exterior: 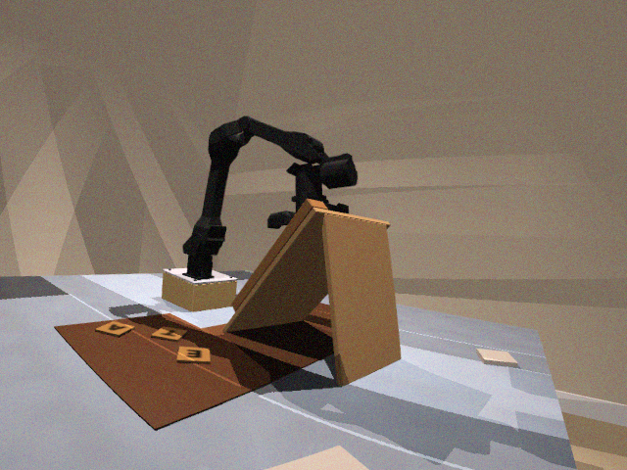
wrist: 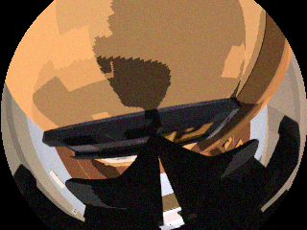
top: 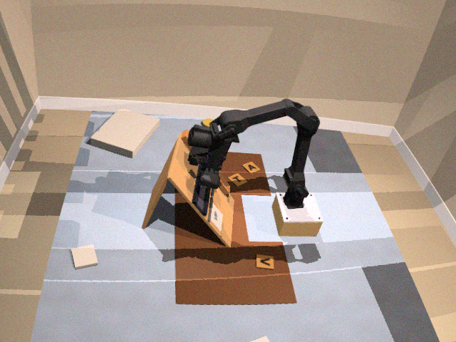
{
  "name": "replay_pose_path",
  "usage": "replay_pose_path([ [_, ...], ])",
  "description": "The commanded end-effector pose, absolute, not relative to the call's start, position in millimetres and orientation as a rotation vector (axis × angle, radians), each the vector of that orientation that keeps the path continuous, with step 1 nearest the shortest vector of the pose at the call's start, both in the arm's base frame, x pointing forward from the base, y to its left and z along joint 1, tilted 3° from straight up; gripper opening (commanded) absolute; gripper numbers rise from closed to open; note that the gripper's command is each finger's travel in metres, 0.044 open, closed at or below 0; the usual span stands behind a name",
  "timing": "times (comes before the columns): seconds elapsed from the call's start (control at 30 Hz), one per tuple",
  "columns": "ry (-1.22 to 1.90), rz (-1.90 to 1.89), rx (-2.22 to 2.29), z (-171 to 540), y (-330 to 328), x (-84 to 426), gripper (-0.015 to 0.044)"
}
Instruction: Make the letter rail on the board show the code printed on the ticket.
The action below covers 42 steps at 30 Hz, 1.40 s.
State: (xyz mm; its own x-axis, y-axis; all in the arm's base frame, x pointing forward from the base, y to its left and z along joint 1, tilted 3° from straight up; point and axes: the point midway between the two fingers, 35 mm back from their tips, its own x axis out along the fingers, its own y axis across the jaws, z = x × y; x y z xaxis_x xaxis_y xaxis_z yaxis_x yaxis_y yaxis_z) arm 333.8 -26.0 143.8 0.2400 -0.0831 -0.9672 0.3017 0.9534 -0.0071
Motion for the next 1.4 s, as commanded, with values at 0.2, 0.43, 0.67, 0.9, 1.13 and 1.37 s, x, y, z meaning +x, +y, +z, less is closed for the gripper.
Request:
replay_pose_path([
  [0.2, 1.304, -0.260, 0.194, 143.8, -29.5, 333.2, 0.0000],
  [0.43, 1.304, -0.260, 0.193, 143.8, -31.8, 332.7, 0.0000],
  [0.67, 1.304, -0.261, 0.193, 143.8, -34.1, 332.1, 0.0000],
  [0.9, 1.304, -0.260, 0.194, 146.8, -30.2, 327.9, 0.0000],
  [1.13, 1.305, -0.260, 0.194, 152.3, -28.0, 320.9, 0.0000],
  [1.37, 1.306, -0.260, 0.194, 158.1, -25.7, 313.2, 0.0000],
])
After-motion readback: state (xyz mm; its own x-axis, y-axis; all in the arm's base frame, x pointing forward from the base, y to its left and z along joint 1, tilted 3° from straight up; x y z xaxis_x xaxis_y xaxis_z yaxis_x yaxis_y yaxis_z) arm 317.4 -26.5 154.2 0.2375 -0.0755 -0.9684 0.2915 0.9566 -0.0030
